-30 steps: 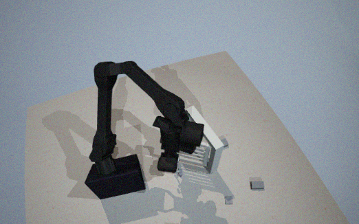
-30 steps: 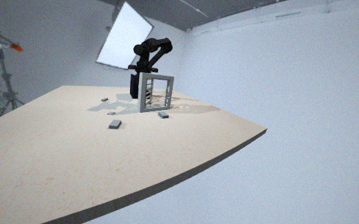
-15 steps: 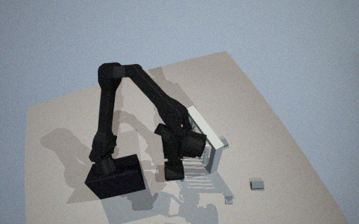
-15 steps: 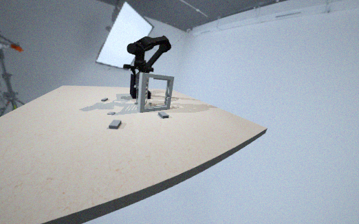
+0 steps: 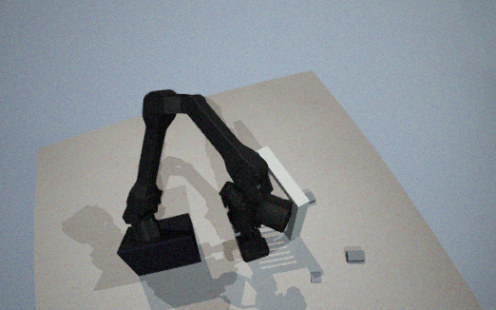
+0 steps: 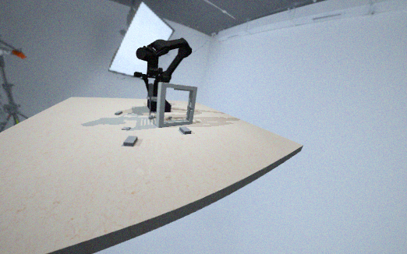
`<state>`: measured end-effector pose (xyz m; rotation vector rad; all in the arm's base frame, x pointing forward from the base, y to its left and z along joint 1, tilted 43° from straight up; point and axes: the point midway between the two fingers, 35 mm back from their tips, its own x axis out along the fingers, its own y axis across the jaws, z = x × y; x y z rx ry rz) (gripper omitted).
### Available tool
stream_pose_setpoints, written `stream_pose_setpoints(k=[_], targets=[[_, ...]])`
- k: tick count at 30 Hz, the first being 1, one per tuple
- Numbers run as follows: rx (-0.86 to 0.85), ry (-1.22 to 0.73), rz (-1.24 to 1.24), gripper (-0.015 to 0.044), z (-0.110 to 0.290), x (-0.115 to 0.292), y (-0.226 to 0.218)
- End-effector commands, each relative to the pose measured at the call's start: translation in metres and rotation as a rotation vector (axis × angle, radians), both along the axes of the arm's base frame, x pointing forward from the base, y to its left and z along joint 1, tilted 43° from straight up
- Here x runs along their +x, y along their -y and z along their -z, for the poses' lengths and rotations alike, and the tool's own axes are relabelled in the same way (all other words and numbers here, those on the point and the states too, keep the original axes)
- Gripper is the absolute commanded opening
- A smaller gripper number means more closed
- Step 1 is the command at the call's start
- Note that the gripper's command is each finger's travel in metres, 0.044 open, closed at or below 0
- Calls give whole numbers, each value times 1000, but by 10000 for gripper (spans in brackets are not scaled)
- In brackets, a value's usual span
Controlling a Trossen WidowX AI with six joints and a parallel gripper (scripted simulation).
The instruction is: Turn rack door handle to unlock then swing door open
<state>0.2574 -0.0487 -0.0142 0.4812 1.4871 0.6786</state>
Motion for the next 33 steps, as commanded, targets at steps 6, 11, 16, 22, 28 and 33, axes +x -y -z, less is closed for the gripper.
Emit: stream_pose_setpoints(k=[6,11,16,22,28,33], targets=[[4,124,-136,25,14,10,15],[7,182,-199,25,21,16,22],[10,238,-260,25,27,23,29],[10,240,-262,25,28,23,30],[10,240,-262,25,28,23,30],[10,240,-262,52,28,23,30]])
